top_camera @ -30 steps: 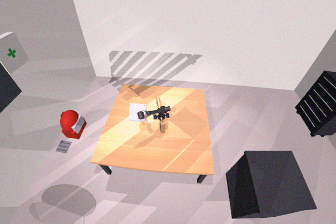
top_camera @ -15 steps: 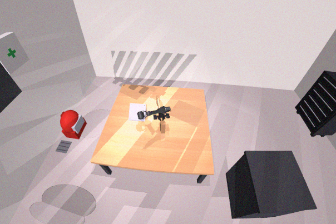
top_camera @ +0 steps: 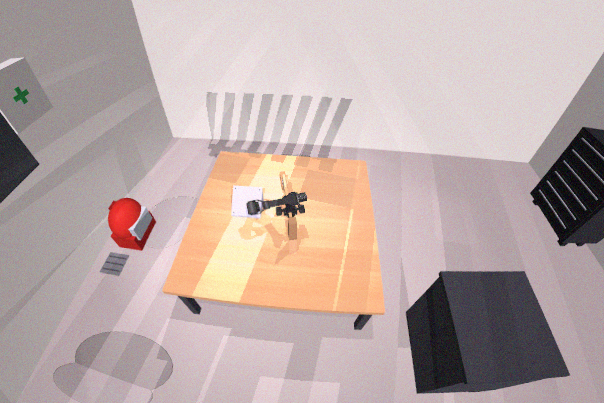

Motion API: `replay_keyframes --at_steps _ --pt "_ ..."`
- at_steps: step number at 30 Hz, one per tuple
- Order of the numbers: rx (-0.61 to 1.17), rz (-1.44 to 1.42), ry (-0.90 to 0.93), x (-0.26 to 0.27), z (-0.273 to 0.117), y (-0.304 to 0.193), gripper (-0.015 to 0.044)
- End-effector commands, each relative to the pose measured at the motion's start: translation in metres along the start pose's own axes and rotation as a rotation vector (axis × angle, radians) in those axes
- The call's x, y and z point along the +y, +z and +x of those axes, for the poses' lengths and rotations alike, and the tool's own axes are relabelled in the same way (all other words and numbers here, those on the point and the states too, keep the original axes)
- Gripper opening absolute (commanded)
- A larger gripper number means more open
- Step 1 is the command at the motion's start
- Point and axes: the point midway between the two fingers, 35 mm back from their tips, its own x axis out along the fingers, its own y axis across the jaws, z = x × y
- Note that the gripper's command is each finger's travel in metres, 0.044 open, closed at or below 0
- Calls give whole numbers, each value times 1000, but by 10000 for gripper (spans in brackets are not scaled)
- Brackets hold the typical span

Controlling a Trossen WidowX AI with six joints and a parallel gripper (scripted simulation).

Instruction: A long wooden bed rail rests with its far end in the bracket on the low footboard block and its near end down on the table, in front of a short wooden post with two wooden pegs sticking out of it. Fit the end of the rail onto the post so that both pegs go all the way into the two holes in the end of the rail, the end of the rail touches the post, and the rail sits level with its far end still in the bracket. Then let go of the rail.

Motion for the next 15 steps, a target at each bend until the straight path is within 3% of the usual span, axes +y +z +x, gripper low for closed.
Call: replay_keyframes --at_steps 1,15 --pt "1 1 -9 0 -3 -3 0" --pt "1 1 -9 0 -3 -8 0"
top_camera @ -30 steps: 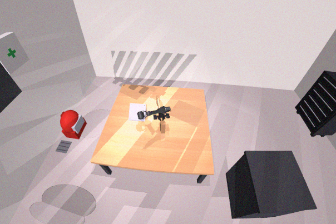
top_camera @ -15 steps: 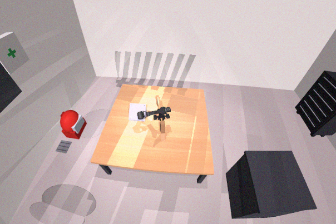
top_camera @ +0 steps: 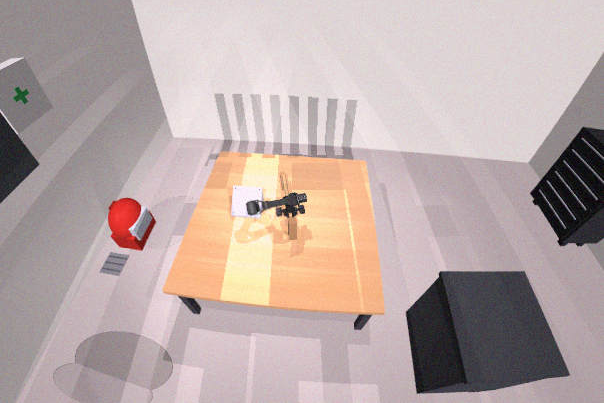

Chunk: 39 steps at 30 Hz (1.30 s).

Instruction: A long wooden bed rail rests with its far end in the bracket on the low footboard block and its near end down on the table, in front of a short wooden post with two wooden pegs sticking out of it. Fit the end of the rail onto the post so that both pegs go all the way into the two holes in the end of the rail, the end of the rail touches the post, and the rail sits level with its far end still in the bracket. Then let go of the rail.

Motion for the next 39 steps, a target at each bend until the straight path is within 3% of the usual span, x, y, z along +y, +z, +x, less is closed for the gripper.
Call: replay_keyframes --at_steps 1,39 --pt "2 1 -9 0 -3 -3 0" --pt "2 1 -9 0 -3 -15 0"
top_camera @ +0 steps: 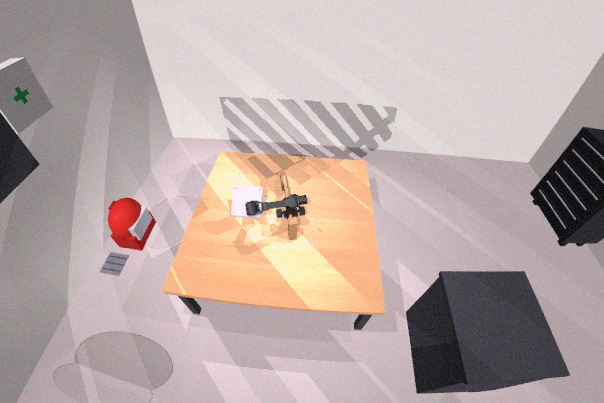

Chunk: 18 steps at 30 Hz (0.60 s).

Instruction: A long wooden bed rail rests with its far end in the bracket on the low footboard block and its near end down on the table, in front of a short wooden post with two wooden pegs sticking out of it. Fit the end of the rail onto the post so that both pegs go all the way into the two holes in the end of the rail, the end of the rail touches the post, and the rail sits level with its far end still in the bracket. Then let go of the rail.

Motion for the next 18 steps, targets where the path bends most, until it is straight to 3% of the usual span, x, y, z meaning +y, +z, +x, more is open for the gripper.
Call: replay_keyframes --at_steps 1,18 --pt "1 1 -9 0 -3 -3 0" --pt "2 1 -9 0 -3 -8 0"
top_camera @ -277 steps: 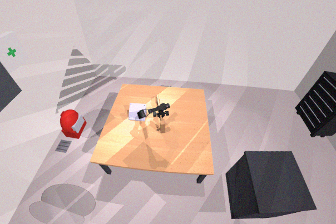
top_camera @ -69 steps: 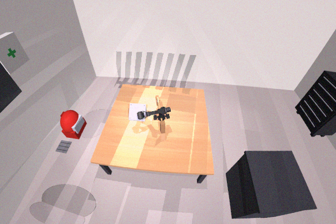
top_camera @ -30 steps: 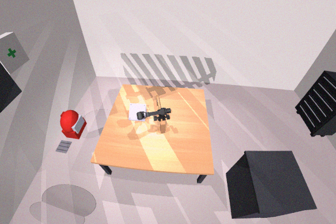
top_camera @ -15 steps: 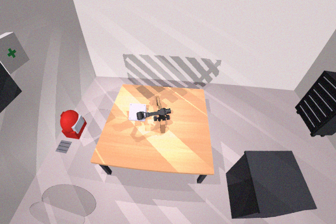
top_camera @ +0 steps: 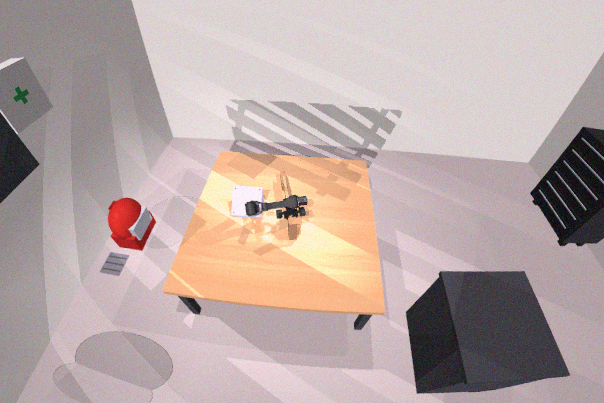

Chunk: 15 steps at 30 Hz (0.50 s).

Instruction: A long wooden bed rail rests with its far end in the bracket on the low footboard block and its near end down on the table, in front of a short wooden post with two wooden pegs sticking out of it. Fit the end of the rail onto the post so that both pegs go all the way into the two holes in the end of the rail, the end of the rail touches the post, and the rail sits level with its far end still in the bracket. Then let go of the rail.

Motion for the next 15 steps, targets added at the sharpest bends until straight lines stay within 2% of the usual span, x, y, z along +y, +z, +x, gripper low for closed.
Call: replay_keyframes --at_steps 1,9,15 --pt "1 1 -9 0 -3 -3 0" --pt "2 1 -9 0 -3 -6 0" --pt "0 0 0 0 0 -3 157"
